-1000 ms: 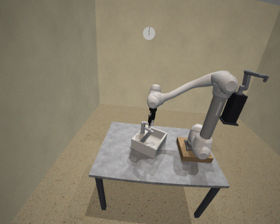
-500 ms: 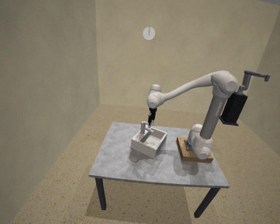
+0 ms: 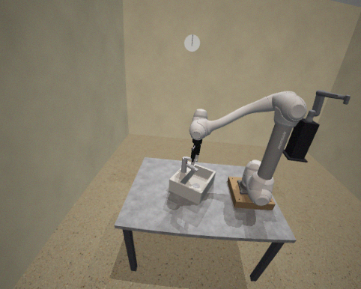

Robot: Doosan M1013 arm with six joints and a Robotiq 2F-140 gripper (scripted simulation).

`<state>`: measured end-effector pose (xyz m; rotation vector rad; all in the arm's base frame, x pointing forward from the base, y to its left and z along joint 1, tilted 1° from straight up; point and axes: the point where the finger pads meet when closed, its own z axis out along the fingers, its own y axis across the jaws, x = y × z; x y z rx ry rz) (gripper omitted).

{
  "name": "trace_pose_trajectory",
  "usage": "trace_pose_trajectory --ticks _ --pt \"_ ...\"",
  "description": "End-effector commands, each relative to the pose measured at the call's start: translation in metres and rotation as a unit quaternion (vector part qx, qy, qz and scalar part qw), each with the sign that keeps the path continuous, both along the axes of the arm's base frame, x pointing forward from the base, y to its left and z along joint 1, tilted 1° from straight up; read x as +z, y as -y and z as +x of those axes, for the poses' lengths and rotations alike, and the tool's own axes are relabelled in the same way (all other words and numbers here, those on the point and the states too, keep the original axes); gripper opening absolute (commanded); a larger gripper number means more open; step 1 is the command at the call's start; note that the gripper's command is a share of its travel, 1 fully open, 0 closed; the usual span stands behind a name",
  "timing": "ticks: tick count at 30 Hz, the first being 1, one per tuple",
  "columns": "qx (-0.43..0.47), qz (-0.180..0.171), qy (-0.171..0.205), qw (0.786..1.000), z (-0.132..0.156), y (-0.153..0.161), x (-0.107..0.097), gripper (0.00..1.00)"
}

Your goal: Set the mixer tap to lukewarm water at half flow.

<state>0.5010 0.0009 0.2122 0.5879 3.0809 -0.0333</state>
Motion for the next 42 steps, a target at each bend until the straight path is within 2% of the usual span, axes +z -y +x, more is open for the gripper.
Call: trace_pose_trajectory --ticks 1,5,6,42 --pt "0.0 0.0 0.0 1.0 0.0 0.0 0.0001 0.39" --pt "0.0 0.0 0.0 1.0 0.0 0.0 0.0001 0.39" --pt "0.0 0.0 0.0 1.0 0.0 0.0 0.0001 0.0" --pt "0.0 0.0 0.0 1.0 0.0 0.0 0.0001 0.0"
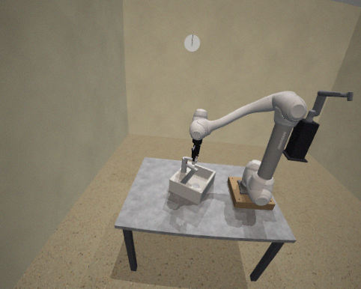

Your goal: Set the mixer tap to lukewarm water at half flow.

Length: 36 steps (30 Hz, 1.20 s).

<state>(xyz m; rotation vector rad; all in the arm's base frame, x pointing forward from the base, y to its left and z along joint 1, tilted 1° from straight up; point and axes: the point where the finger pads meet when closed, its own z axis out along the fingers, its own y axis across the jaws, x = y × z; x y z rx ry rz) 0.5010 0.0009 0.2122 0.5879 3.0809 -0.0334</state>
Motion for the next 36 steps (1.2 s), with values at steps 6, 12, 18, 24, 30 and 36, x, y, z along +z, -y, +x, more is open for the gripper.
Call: trace_pose_trajectory --ticks 6,12,18,24,30,36 --pt "0.0 0.0 0.0 1.0 0.0 0.0 0.0 0.0" --pt "0.0 0.0 0.0 1.0 0.0 0.0 0.0 0.0" --pt "0.0 0.0 0.0 1.0 0.0 0.0 0.0 0.0" --pt "0.0 0.0 0.0 1.0 0.0 0.0 0.0 0.0" --pt "0.0 0.0 0.0 1.0 0.0 0.0 0.0 0.0" --pt "0.0 0.0 0.0 1.0 0.0016 0.0005 0.0059 0.0"
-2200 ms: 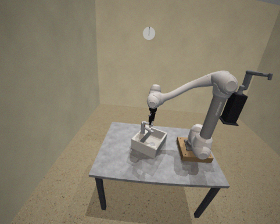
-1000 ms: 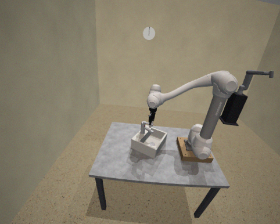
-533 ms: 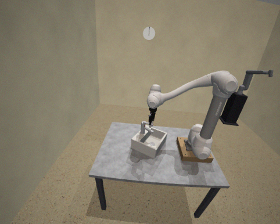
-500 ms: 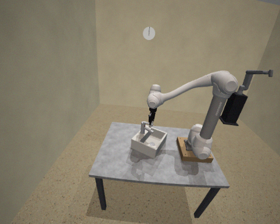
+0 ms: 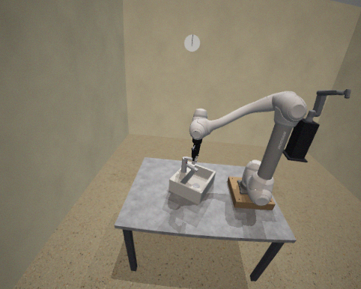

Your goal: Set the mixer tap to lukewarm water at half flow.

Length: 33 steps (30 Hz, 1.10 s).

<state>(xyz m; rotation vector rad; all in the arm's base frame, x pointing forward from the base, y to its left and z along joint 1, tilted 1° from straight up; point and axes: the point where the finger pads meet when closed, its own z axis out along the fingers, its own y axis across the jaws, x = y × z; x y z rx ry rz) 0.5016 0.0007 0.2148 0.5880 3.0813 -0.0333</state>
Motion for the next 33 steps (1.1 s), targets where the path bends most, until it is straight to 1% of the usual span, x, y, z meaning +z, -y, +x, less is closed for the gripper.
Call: trace_pose_trajectory --ticks 1,4,33 --pt "0.0 0.0 0.0 1.0 0.0016 0.0005 0.0054 0.0" --pt "0.0 0.0 0.0 1.0 0.0028 0.0009 0.0088 0.0" --pt "0.0 0.0 0.0 1.0 0.0029 0.0009 0.0089 0.0"
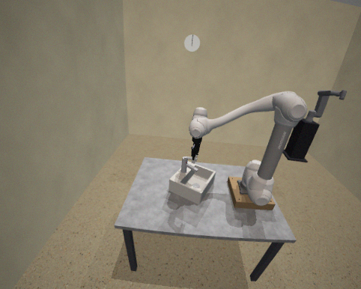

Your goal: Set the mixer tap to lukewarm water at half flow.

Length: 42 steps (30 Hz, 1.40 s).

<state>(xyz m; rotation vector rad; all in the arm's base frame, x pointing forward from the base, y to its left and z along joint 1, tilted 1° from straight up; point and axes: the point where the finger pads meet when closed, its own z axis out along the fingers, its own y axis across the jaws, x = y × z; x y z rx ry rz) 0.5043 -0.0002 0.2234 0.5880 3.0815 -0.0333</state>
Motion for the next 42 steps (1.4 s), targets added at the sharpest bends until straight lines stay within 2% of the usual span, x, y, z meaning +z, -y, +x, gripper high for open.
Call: trace_pose_trajectory --ticks 1,6,7,42 --pt "0.0 0.0 0.0 1.0 0.0002 0.0 0.0003 0.0" --pt "0.0 0.0 0.0 1.0 0.0002 0.0 0.0003 0.0" --pt "0.0 0.0 0.0 1.0 0.0002 0.0 0.0003 0.39" --pt "0.0 0.0 0.0 1.0 0.0002 0.0 0.0003 0.39"
